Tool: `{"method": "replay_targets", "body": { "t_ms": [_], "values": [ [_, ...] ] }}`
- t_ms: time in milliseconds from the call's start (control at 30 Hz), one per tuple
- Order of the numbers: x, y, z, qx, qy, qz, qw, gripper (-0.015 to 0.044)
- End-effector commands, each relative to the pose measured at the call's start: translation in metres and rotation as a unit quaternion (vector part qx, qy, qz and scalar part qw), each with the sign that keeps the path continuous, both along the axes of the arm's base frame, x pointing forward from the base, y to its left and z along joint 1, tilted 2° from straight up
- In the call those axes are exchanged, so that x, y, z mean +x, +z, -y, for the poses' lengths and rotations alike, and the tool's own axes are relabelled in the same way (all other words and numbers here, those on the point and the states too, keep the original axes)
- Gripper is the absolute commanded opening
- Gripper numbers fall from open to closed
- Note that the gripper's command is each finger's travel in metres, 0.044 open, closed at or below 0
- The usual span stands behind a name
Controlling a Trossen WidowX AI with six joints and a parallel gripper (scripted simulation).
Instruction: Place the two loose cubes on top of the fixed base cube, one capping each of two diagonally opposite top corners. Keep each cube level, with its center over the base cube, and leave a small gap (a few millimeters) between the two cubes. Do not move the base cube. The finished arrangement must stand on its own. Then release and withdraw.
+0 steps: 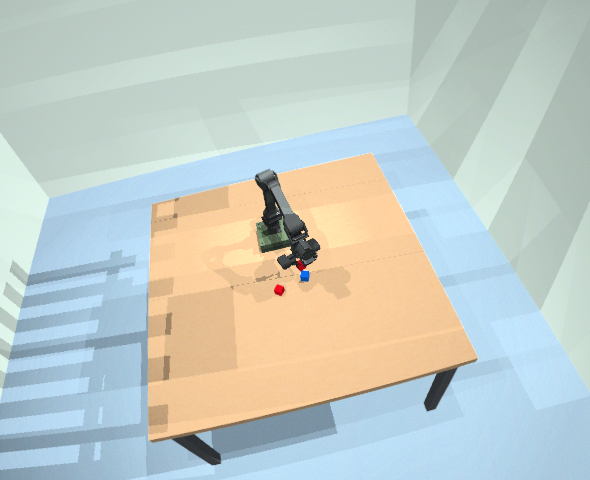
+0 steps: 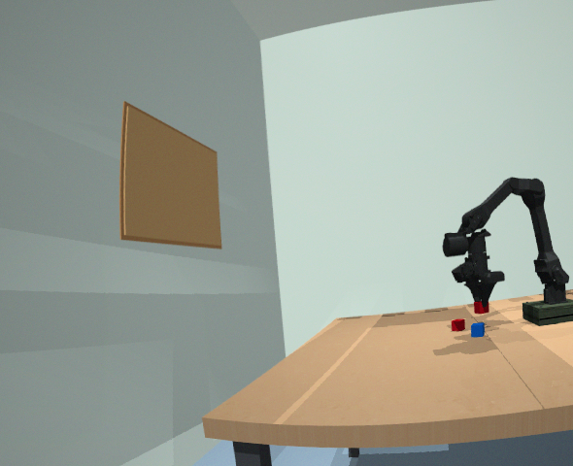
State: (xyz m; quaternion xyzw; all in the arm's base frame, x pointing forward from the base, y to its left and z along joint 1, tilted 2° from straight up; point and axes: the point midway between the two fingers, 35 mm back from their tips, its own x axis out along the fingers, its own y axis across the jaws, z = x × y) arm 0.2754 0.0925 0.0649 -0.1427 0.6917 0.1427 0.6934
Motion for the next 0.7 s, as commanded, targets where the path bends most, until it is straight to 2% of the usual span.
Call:
{"method": "replay_targets", "body": {
  "t_ms": [0,667],
  "values": [
    [-0.001,-0.001,-0.001,0.002,-0.004,-0.003,1.000,0.0105],
    [-0.001,-0.028,0.000,0.002,-0.006,-0.003,1.000,0.0105]
  ]
}}
